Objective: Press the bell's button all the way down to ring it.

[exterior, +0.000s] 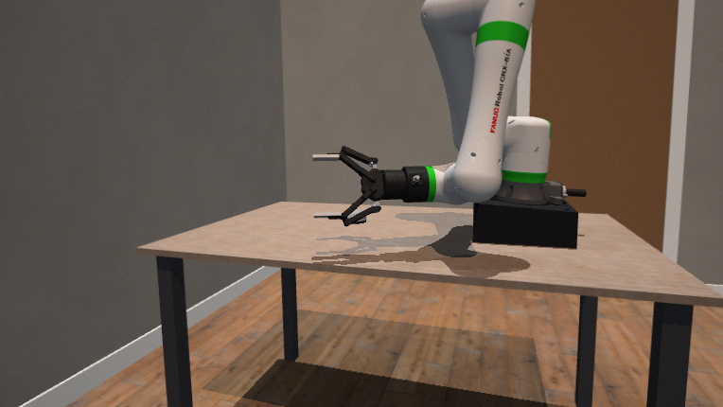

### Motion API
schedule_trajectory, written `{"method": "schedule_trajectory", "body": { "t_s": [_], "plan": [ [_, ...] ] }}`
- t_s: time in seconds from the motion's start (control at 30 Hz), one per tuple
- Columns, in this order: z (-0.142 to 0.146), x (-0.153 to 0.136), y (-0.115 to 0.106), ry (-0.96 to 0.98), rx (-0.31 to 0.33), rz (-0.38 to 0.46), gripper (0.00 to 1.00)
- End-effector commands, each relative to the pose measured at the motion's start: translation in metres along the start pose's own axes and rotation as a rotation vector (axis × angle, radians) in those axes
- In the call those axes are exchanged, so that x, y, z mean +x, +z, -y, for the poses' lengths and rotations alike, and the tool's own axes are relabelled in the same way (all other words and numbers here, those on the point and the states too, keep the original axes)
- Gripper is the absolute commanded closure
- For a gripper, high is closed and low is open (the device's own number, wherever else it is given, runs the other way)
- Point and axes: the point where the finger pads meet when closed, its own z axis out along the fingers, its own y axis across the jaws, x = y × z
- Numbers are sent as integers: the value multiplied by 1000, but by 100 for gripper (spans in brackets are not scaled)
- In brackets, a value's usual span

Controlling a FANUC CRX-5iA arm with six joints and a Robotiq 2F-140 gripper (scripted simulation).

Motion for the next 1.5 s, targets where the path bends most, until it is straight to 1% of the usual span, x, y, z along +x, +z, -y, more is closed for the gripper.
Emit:
{"method": "schedule_trajectory", "body": {
  "t_s": [0.0, 0.1, 0.23, 0.33, 0.4, 0.43, 0.47, 0.57, 0.63, 0.67, 0.73, 0.77, 0.87, 0.9, 1.03, 1.07, 1.17, 1.2, 1.33, 1.37, 1.47],
  "plan": [
    [2, 4, -1, 14, -4, -17, 0],
    [5, 16, -5, 58, -18, -65, 0],
    [16, 43, -14, 149, -44, -182, 0],
    [21, 57, -19, 192, -58, -239, 0],
    [21, 57, -19, 192, -58, -239, 0],
    [25, 68, -22, 228, -68, -285, 0],
    [28, 74, -25, 254, -77, -313, 0],
    [31, 85, -29, 299, -90, -361, 0],
    [32, 86, -29, 303, -91, -365, 0],
    [35, 95, -33, 354, -106, -409, 0],
    [36, 96, -33, 359, -108, -413, 0],
    [40, 110, -37, 386, -117, -465, 0],
    [41, 112, -38, 392, -119, -475, 0],
    [46, 125, -42, 432, -131, -529, 0],
    [46, 125, -42, 432, -131, -529, 0],
    [50, 138, -47, 468, -143, -582, 0],
    [50, 138, -47, 468, -143, -582, 0],
    [54, 148, -51, 508, -155, -628, 0],
    [54, 148, -51, 508, -155, -628, 0],
    [57, 159, -55, 545, -167, -674, 0],
    [57, 159, -55, 545, -167, -674, 0]
  ]
}}
